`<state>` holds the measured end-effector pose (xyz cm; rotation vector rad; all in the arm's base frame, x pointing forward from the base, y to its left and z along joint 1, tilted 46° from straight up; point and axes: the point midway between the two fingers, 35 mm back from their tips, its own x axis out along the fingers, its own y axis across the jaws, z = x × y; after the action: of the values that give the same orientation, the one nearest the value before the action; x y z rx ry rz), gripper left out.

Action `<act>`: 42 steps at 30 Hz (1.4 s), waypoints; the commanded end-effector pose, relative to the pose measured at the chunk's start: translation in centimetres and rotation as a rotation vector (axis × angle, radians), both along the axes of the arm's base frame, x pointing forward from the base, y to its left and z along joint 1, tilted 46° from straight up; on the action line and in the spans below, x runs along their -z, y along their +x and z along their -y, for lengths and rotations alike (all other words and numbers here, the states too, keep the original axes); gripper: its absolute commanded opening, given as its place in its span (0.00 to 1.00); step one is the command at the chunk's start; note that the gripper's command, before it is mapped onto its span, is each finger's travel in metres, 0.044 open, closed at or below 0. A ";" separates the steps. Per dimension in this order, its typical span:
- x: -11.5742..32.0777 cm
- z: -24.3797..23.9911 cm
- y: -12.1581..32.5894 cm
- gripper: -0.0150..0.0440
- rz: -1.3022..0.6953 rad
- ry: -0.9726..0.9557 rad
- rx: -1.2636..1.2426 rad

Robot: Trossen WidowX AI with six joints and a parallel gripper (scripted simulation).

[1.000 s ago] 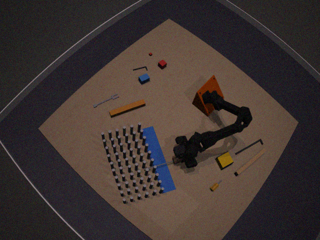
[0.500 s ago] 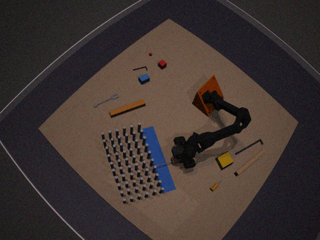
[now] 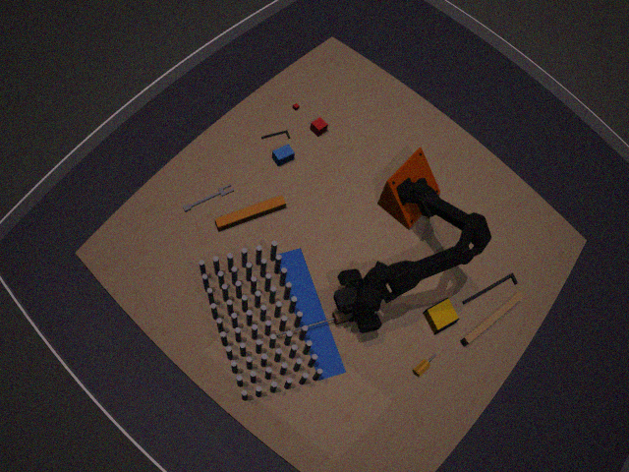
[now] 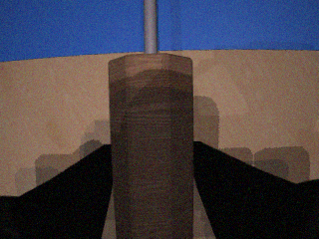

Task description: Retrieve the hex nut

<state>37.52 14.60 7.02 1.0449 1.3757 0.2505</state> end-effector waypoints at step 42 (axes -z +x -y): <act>0.8 0.6 2.7 0.25 0.006 0.001 -0.004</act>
<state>40.03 13.95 6.15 1.0439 1.3741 0.2503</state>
